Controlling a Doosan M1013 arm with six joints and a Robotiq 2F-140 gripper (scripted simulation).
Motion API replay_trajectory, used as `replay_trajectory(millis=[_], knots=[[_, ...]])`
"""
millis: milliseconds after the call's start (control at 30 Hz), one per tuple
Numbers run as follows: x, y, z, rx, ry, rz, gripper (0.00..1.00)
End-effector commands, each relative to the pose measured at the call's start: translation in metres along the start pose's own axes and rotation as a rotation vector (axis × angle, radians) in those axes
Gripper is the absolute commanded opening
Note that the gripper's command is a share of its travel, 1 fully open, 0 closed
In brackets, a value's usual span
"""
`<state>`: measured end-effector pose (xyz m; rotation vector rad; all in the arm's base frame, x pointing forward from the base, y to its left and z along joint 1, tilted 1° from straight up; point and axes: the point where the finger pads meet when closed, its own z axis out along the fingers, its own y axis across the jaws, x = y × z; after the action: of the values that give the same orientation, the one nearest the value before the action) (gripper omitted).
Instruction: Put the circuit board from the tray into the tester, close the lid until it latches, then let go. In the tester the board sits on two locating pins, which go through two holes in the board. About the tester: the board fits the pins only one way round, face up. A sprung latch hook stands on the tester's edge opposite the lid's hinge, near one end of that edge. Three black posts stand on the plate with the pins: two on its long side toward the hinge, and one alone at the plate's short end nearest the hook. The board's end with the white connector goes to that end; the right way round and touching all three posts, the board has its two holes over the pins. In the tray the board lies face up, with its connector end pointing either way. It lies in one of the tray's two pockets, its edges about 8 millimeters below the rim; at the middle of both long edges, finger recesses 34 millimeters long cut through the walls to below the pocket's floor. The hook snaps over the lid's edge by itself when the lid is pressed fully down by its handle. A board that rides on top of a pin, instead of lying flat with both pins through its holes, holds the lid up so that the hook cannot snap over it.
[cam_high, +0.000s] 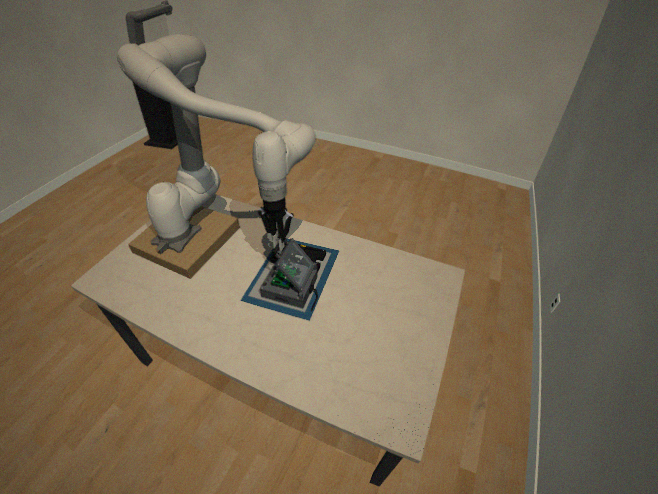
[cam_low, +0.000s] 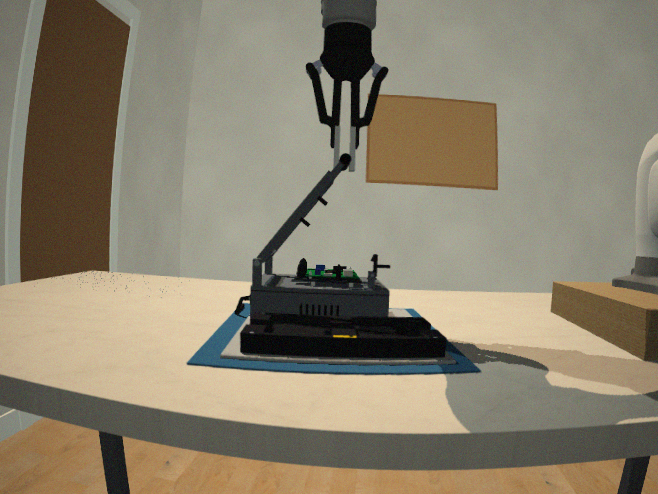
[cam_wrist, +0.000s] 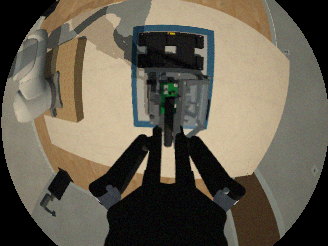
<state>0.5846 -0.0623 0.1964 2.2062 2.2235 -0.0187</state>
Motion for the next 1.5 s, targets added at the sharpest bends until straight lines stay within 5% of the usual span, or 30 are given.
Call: replay_trajectory(millis=[0,1467], knots=[[0.000,-0.002,0.001,0.000,0.000,0.000,0.00],[0.000,-0.053,0.065,0.000,0.000,0.000,0.00]])
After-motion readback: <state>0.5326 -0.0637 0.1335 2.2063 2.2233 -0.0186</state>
